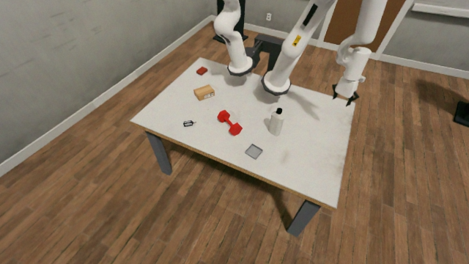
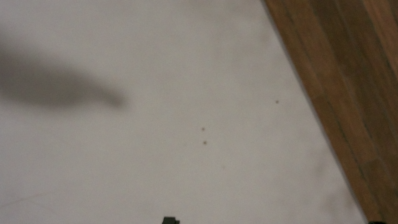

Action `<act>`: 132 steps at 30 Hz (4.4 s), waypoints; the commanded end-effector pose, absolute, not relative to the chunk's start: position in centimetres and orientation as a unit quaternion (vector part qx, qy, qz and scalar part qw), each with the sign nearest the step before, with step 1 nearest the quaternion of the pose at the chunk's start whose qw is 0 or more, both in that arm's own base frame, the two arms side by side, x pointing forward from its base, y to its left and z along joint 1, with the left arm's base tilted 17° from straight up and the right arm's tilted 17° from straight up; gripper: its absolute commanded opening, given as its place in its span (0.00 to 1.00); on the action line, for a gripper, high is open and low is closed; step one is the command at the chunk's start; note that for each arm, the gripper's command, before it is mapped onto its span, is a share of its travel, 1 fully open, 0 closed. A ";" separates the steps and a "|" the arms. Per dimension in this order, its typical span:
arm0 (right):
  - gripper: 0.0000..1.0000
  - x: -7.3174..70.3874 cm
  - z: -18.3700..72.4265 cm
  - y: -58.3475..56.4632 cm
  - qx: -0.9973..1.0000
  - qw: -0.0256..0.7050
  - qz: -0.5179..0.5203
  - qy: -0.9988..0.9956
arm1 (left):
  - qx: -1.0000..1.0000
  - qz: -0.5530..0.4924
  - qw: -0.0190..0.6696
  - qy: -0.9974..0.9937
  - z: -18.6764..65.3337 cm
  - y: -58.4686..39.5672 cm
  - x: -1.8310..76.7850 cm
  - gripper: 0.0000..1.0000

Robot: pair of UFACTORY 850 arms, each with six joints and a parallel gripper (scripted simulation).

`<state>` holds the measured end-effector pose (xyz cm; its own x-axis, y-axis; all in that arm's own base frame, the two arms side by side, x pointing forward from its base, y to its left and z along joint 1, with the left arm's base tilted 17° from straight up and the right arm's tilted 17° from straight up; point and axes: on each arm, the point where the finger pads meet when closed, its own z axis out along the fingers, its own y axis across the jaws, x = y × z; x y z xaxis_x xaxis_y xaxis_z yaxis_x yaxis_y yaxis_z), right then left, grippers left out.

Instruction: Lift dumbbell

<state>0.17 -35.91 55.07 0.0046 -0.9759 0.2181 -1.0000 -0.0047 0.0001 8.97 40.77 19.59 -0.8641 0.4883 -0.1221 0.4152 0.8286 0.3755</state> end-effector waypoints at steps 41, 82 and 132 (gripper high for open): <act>1.00 0.2 55.2 -35.9 0.704 0.078 0.078 -0.701 | 0.966 0.073 0.042 0.244 19.6 12.2 46.9 1.00; 1.00 0.2 55.2 -35.9 0.704 0.078 0.078 -0.701 | 0.673 -0.030 -0.060 -0.737 -3.2 -18.1 39.1 1.00; 1.00 0.2 55.2 -35.9 0.704 0.078 0.078 -0.701 | 0.499 -0.044 -0.140 -0.854 -3.3 -18.1 39.2 1.00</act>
<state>0.16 -35.91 55.08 0.0043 -0.9759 0.2182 -1.0000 -0.0044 0.0001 39.09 -18.06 -3.21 -0.4632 -0.8398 -0.2830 -0.8651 0.4979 -0.0614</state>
